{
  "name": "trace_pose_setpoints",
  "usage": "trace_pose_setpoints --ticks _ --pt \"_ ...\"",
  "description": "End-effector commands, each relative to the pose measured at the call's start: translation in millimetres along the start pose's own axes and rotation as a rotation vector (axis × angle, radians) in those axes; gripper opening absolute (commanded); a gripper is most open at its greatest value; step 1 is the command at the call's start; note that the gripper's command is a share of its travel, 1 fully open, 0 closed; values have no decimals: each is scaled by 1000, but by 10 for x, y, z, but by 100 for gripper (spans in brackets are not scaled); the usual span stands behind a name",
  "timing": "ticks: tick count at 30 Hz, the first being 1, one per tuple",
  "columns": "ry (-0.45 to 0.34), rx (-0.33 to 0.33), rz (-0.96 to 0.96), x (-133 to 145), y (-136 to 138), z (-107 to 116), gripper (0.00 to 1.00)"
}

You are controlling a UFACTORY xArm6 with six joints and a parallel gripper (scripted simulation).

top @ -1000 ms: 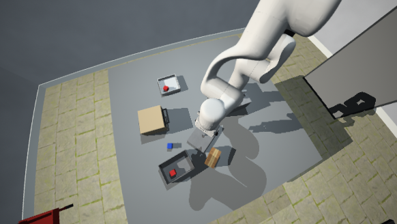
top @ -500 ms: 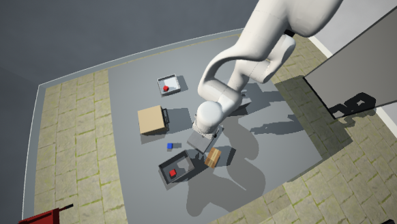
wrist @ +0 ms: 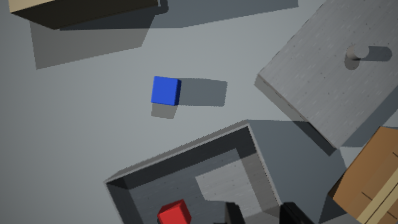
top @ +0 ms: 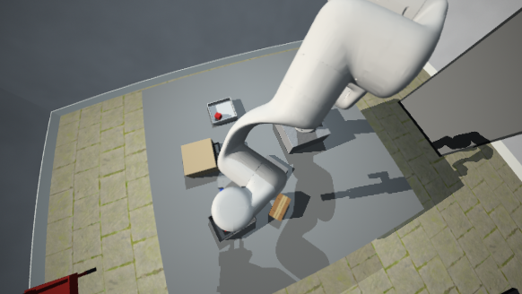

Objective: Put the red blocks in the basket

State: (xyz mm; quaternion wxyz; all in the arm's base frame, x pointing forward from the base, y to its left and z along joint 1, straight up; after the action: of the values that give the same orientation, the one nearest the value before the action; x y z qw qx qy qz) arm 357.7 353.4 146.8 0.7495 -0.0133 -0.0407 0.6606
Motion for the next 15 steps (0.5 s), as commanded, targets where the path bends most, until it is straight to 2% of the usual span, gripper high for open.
trace_pose_setpoints --ticks 1,2,3,5,15 --pt "21 64 216 421 -377 -150 28" --pt "21 64 216 421 -377 -150 28" --pt "28 89 355 675 -608 -257 28" --pt "26 89 396 792 -714 -321 28" --pt "26 90 409 825 -744 -341 28"
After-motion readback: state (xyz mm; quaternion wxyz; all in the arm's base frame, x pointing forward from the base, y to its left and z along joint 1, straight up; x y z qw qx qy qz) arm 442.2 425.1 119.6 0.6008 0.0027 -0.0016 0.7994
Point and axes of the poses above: the point where the finger pads meet when closed, its own z axis back along the fingers, its own y axis across the jaws, x = y × z, the point moved 4 cm from there along z, back along the fingers, and after that the axes turned 5 degrees about -z, right-handed, at the moved point
